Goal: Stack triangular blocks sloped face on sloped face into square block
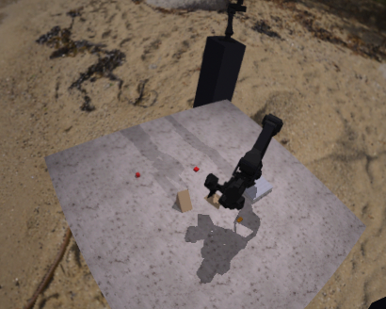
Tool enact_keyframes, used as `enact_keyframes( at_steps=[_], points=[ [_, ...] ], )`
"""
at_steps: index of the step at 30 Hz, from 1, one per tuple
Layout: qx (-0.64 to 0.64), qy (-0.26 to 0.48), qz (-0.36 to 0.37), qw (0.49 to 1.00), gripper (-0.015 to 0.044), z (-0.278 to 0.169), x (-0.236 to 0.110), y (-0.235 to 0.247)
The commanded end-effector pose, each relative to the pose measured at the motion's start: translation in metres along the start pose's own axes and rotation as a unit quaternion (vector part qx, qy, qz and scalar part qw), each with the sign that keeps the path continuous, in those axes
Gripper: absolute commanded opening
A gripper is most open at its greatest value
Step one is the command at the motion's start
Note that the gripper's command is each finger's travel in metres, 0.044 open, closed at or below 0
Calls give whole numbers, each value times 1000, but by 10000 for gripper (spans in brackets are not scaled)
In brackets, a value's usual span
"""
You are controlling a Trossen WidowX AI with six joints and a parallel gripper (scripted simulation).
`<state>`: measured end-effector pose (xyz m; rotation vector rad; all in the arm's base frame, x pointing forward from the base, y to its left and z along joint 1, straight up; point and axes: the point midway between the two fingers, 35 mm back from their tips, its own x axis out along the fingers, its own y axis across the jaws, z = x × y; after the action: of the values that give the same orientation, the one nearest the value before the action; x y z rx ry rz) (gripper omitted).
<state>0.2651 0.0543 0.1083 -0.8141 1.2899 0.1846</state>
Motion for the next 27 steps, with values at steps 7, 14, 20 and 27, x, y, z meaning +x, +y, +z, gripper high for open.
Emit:
enact_keyframes(
  at_steps=[7, 14, 20, 27],
  points=[
    [170, 10, 31, 985, 0, 2, -2, -3],
    [283, 23, 49, 958, 0, 2, -2, -4],
    [377, 38, 63, 923, 0, 3, -2, -5],
    [482, 58, 76, 871, 0, 3, -3, -6]
  ],
)
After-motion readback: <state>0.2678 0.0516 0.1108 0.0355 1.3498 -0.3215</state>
